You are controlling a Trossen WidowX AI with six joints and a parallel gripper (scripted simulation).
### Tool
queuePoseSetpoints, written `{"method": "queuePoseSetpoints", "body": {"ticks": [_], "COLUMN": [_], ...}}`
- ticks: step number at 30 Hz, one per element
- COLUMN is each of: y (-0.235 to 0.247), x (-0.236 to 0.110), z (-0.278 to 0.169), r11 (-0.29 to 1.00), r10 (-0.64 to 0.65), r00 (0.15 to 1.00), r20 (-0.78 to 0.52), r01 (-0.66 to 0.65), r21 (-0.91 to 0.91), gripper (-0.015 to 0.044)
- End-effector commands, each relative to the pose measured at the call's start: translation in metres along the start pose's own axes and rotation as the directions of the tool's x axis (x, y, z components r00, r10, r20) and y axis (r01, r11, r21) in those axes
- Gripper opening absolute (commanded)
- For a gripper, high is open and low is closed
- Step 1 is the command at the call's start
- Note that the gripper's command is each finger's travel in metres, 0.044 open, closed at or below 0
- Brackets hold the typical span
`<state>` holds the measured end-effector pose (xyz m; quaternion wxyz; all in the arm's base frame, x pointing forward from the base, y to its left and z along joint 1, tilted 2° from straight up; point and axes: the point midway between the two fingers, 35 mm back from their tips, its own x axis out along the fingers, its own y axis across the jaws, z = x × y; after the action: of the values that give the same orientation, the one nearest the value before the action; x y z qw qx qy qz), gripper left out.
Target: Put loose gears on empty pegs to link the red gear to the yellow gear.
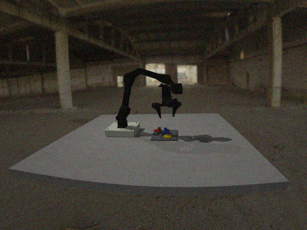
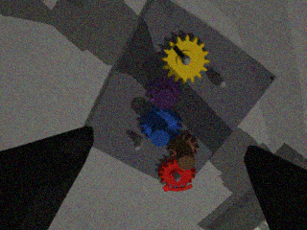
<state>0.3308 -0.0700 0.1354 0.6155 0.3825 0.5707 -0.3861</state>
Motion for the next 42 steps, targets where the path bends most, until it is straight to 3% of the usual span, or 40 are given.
{"method": "queuePoseSetpoints", "body": {"ticks": [1, 20, 31, 42], "y": [0.000, 0.006, 0.054, 0.014], "x": [0.000, -0.002, -0.022, -0.044], "z": [0.000, -0.010, -0.176, -0.331], "r11": [1.000, 1.000, 1.000, 1.000], "r10": [-0.001, 0.000, 0.009, 0.001], "r00": [1.000, 1.000, 1.000, 1.000], "r20": [0.000, -0.002, -0.016, -0.030], "r01": [0.001, 0.000, -0.009, -0.001], "r21": [0.002, 0.002, -0.008, 0.001], "gripper": [0.0440, 0.0440, 0.0440, 0.0440]}}
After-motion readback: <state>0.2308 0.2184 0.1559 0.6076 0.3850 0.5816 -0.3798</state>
